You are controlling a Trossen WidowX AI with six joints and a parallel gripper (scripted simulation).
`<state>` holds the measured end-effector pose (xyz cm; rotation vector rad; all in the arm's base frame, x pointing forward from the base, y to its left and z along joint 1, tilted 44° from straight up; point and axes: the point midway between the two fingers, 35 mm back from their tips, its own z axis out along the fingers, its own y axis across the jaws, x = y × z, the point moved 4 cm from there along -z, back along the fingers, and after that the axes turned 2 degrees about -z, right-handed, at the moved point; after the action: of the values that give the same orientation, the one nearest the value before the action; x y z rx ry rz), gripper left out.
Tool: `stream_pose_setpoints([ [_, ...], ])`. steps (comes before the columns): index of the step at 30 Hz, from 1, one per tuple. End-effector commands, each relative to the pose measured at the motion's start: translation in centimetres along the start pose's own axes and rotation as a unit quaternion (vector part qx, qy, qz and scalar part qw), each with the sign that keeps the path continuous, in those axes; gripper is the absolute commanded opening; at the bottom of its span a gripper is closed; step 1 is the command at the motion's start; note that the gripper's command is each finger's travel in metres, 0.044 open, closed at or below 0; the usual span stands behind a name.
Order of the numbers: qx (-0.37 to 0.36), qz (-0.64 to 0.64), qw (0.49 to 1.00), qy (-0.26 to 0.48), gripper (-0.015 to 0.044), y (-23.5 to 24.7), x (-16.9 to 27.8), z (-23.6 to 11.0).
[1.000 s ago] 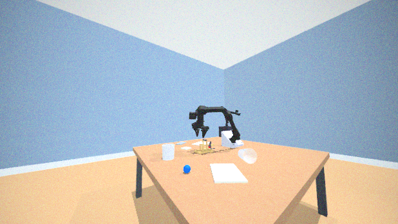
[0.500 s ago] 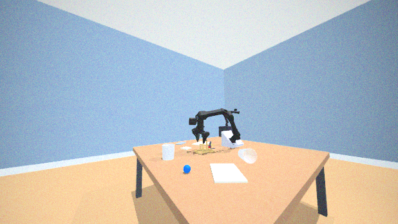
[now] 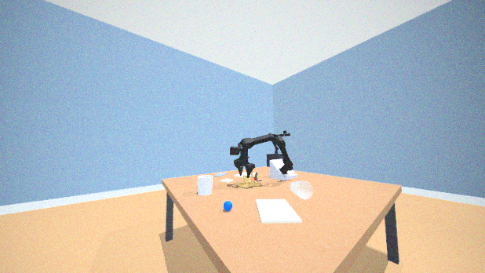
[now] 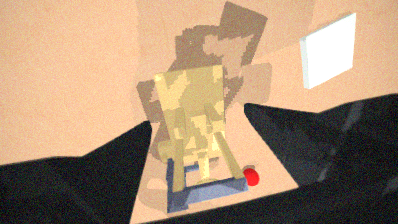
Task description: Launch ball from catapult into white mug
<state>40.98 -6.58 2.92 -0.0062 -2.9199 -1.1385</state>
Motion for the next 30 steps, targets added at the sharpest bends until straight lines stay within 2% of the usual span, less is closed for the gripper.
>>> stream_pose_setpoints([
  [1, -0.004, 0.005, 1.000, 0.005, 0.0440, 0.1, 0.2, 0.9],
  [21, -0.004, 0.005, 1.000, 0.005, 0.0440, 0.1, 0.4, 3.3],
  [30, -0.001, 0.000, 1.000, 0.002, 0.0204, 0.1, 0.1, 2.9],
])
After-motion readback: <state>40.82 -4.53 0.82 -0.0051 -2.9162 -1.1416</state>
